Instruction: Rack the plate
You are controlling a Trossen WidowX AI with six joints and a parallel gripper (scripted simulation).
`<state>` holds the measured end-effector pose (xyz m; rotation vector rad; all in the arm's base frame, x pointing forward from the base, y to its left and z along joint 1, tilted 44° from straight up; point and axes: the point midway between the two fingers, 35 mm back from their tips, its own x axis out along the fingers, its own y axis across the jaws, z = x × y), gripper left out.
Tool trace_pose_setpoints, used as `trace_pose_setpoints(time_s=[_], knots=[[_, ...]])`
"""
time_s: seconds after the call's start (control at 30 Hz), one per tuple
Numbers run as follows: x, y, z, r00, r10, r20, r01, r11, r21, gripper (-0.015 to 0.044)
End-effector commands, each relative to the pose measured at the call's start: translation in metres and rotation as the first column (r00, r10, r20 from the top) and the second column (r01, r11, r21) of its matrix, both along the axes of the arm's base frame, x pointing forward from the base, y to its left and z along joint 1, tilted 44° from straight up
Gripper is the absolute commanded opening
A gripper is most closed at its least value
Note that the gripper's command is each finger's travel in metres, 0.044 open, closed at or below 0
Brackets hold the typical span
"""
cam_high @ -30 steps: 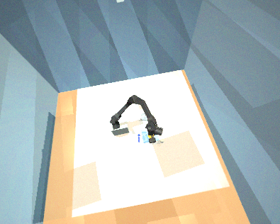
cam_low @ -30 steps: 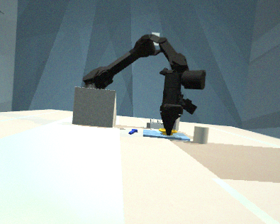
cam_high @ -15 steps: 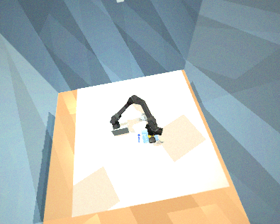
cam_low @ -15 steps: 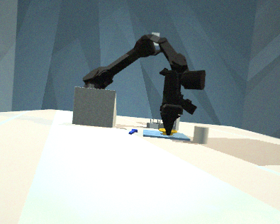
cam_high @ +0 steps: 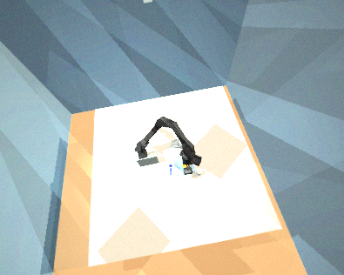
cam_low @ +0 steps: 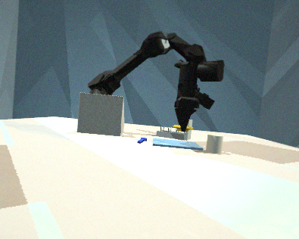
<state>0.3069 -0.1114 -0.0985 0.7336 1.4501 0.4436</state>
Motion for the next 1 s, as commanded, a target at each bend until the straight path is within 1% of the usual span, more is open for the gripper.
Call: trace_pose_setpoints(time_s=[0.0,0.23,0.7,0.9,0.97], knots=[[0.002,-0.017,0.015,1.0,0.001,0.009,-0.001,1.0,-0.012,0.0],[-0.001,-0.045,0.042,1.0,0.001,0.008,-0.001,1.0,-0.014,0.0],[-0.006,-0.085,0.084,1.0,0.003,0.008,-0.003,1.0,-0.01,0.0],[-0.007,-0.092,0.095,1.0,-0.001,0.004,0.001,1.0,-0.008,0.0],[-0.007,-0.088,0.101,0.999,-0.034,-0.027,0.034,0.999,-0.005,0.0]])
